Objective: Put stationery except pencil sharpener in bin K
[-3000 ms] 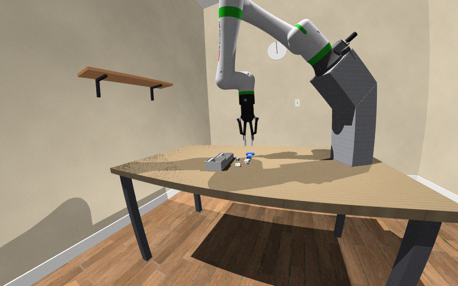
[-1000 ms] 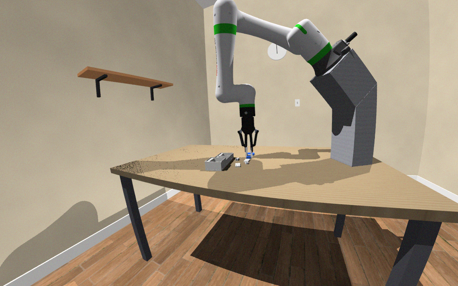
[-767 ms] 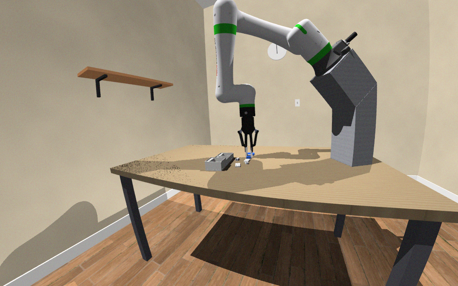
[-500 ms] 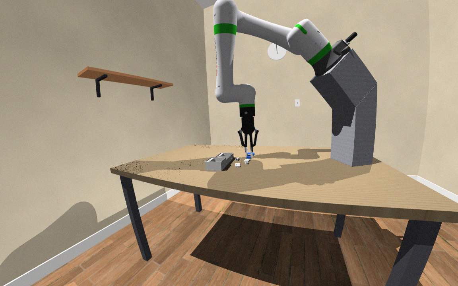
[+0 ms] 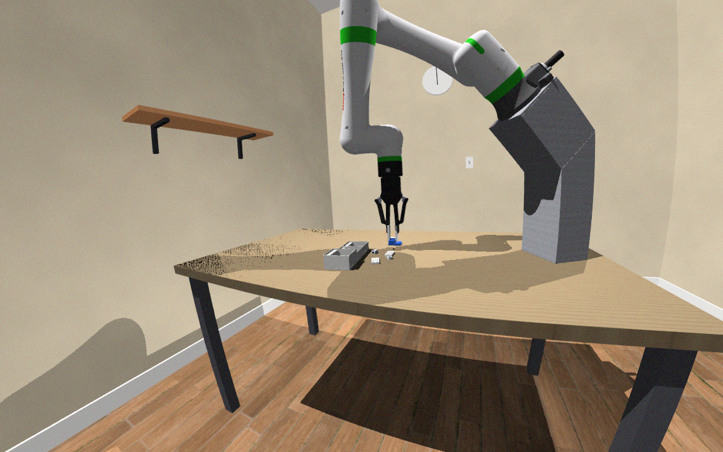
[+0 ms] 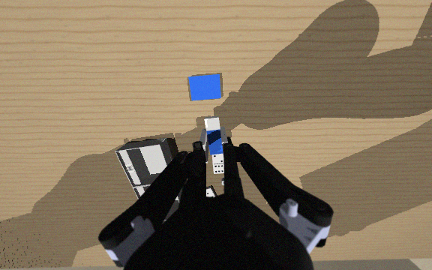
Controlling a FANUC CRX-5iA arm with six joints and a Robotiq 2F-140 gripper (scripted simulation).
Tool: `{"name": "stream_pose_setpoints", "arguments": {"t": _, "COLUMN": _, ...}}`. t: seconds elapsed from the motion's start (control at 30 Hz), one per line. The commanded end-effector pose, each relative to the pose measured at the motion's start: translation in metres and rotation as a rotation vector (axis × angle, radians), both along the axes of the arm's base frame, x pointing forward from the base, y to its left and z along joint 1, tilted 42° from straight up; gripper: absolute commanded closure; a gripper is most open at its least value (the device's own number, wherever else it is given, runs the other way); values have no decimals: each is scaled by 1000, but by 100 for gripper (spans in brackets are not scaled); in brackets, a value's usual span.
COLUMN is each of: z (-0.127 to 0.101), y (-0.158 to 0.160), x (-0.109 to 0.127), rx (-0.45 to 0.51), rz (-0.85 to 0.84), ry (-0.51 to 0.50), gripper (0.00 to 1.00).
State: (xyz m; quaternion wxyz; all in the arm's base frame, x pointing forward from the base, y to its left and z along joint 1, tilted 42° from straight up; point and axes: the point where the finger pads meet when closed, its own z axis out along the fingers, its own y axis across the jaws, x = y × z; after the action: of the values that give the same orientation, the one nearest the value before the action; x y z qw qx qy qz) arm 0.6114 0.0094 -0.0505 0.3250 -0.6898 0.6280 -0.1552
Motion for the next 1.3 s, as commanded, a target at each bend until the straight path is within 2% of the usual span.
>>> {"name": "stream_pose_setpoints", "arguments": {"t": 0.0, "z": 8, "y": -3, "x": -7, "rx": 0, "rz": 0, "ry": 1, "gripper": 89}}
{"name": "stream_pose_setpoints", "arguments": {"t": 0.2, "z": 23, "y": -8, "x": -19, "rx": 0, "rz": 0, "ry": 1, "gripper": 89}}
{"name": "stream_pose_setpoints", "arguments": {"t": 0.8, "z": 28, "y": -9, "x": -23, "rx": 0, "rz": 0, "ry": 1, "gripper": 89}}
{"name": "stream_pose_setpoints", "arguments": {"t": 1.27, "z": 63, "y": 51, "x": -5, "rx": 0, "rz": 0, "ry": 1, "gripper": 89}}
